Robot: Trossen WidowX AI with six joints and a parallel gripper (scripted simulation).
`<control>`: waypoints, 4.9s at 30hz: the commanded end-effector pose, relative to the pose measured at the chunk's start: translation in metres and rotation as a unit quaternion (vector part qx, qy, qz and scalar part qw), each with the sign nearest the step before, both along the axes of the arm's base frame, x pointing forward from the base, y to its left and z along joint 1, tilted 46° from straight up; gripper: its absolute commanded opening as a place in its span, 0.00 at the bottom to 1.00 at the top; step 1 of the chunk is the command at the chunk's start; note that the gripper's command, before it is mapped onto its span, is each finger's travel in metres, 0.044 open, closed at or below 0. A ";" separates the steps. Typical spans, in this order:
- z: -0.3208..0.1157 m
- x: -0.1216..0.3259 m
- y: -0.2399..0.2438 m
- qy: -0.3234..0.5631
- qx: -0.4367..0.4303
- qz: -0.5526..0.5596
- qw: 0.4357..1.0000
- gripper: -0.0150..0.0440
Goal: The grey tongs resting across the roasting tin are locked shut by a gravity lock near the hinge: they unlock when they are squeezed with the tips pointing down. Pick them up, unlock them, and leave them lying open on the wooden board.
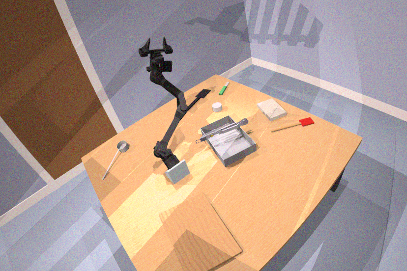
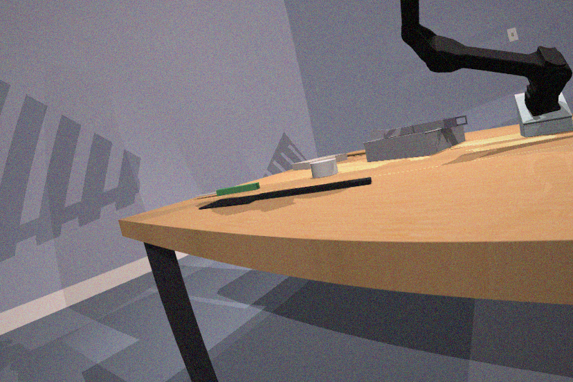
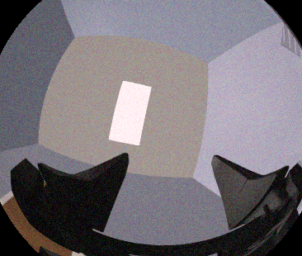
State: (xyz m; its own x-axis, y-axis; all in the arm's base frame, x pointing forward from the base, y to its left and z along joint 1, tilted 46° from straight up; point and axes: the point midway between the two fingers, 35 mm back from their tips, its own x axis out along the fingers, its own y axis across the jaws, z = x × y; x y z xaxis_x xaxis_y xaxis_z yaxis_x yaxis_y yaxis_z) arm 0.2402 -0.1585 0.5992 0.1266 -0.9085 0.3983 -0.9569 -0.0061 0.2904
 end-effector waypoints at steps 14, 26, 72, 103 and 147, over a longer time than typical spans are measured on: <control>0.038 -0.128 -0.028 -0.261 -0.059 -0.064 0.961 1.00; 0.069 -0.297 0.041 -0.520 -0.262 -0.094 0.807 1.00; -0.135 -0.133 0.519 0.001 -0.798 0.592 0.116 1.00; -0.436 0.172 0.234 0.520 0.297 0.758 0.258 1.00; -0.564 0.114 0.087 0.253 0.879 0.343 0.211 1.00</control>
